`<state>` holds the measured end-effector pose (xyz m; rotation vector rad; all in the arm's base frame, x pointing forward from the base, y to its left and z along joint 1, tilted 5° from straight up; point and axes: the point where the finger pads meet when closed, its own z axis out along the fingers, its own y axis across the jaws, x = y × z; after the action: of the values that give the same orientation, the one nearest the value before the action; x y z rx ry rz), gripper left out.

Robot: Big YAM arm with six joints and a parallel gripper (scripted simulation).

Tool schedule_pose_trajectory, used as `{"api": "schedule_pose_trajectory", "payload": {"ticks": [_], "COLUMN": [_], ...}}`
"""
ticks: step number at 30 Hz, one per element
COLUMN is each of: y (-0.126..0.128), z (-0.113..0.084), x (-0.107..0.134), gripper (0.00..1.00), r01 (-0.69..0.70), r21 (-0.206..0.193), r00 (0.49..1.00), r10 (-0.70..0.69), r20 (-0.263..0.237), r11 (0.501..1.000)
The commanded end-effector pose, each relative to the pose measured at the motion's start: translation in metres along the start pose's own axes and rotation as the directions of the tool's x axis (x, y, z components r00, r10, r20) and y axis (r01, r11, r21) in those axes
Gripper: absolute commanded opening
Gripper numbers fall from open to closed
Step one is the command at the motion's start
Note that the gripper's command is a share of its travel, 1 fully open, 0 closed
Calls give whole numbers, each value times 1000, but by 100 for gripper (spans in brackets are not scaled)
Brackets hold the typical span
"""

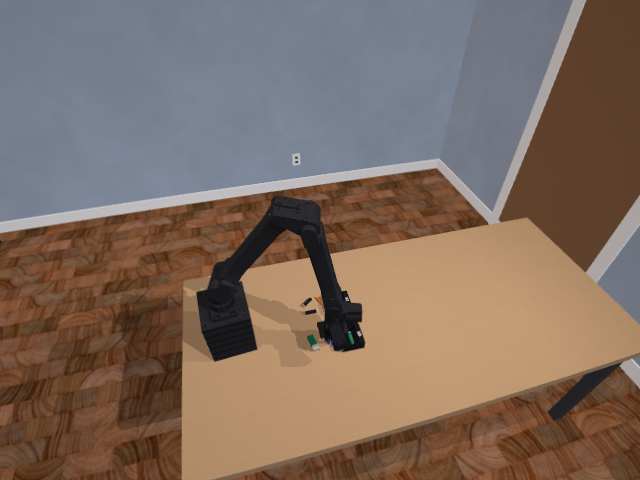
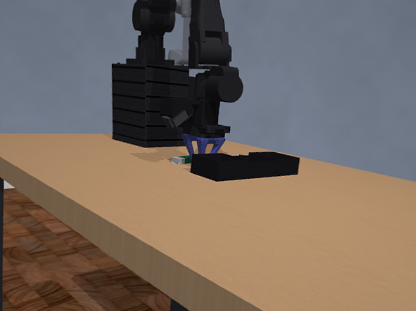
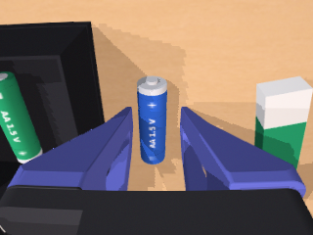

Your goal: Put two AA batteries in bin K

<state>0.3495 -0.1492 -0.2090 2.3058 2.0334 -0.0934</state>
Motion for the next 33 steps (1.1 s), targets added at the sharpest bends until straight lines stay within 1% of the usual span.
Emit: {"api": "schedule_pose_trajectory", "payload": {"ticks": [1,6,7,8,33], "y": [8,7,10,10,9], "z": [1,0,-4,-4,-6], "x": [-8,-7,-4,-4,-5], "gripper": [28,28,28,9,9], "r01": [-1,3,0,0,0], "r21": [-12,-4,-19,-19,-17], "r00": [1000,1000,1000,1000,1000], "r10": [1,-3,0,0,0], "r20": [7,5,10,10,9], "r11": [1000,1000,1000,1000,1000]}}
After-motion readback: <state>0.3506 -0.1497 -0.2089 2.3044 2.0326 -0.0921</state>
